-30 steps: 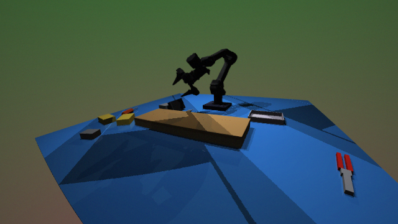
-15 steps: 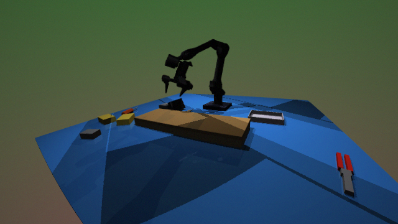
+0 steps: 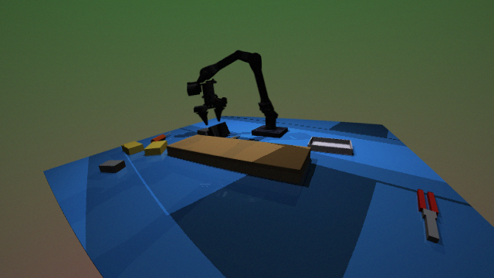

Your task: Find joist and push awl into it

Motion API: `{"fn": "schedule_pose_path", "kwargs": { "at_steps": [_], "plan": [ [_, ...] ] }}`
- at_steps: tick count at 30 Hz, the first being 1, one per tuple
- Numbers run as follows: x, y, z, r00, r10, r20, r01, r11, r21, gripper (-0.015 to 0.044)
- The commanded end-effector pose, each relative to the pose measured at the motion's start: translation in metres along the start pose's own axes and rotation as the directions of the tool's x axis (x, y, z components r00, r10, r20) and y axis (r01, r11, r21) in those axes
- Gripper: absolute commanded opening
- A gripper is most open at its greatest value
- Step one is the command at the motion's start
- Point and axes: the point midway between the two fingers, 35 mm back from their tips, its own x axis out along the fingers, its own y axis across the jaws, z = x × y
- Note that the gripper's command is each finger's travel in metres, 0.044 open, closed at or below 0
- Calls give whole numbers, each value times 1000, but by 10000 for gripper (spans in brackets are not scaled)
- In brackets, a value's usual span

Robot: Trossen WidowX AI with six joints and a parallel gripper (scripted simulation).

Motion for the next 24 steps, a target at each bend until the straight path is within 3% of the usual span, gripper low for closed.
{"fn": "schedule_pose_path", "kwargs": {
  "at_steps": [1, 24],
  "plan": [
    [0, -1, 1, 999, -4, 32, 5, 999, -45, 440],
    [24, -1, -3, 999, -3, 32, 5, 999, -44, 440]
  ]
}}
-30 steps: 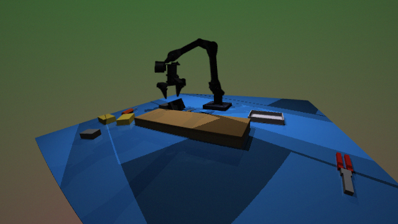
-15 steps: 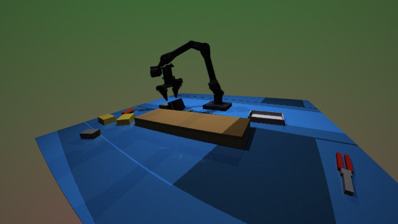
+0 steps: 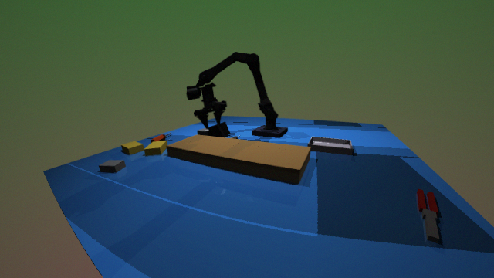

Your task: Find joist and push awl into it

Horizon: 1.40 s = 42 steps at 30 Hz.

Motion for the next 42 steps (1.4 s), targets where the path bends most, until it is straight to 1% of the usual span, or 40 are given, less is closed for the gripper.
{"fn": "schedule_pose_path", "kwargs": {
  "at_steps": [1, 18, 33, 42],
  "plan": [
    [7, 0, 0, 1000, -1, 5, 1, 1000, -6, 440],
    [32, 1, -1, 1000, -1, 5, 1, 1000, -7, 440],
    [32, 1, -1, 1000, -1, 5, 1, 1000, -7, 340],
    [20, 0, -1, 1000, -1, 5, 1, 1000, -7, 104]
  ]
}}
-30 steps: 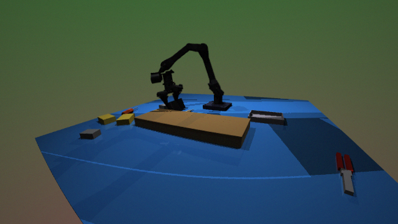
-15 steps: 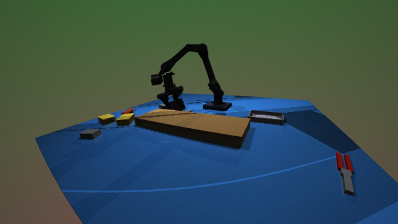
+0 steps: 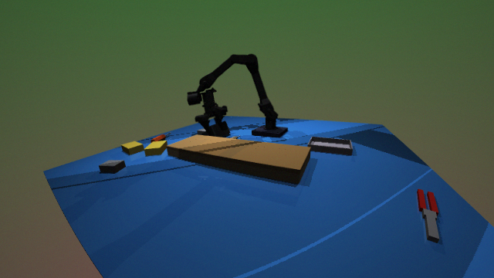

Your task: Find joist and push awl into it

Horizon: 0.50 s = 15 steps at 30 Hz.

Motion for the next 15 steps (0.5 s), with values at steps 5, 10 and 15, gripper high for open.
{"fn": "schedule_pose_path", "kwargs": {
  "at_steps": [5, 10, 15],
  "plan": [
    [-16, -1, 0, 1000, -5, -4, 5, 1000, -6, 0],
    [-25, -1, 1, 1000, -5, -4, 5, 1000, -6, 0],
    [-35, -1, 2, 1000, -5, -4, 5, 1000, -6, 0]
  ]
}}
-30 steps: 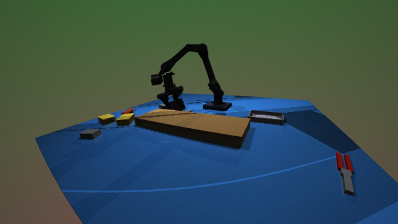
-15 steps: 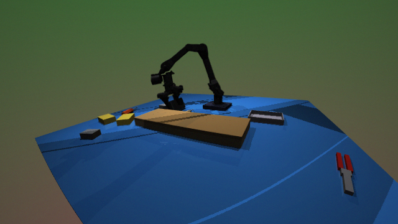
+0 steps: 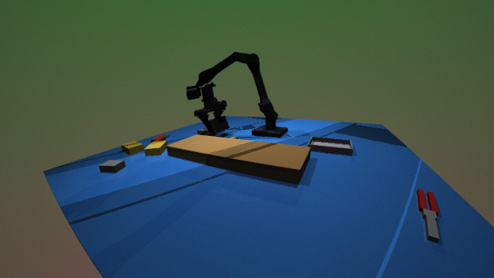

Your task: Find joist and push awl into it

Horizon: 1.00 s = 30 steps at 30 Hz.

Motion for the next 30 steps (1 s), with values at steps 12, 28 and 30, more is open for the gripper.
{"fn": "schedule_pose_path", "kwargs": {
  "at_steps": [12, 28, 30],
  "plan": [
    [-27, 0, 4, 1000, -5, -3, 5, 1000, -6, 0],
    [-24, 0, 5, 997, -1, -74, 0, 1000, -5, 0],
    [-24, 0, 6, 996, -1, -85, 0, 1000, -5, 0]
  ]
}}
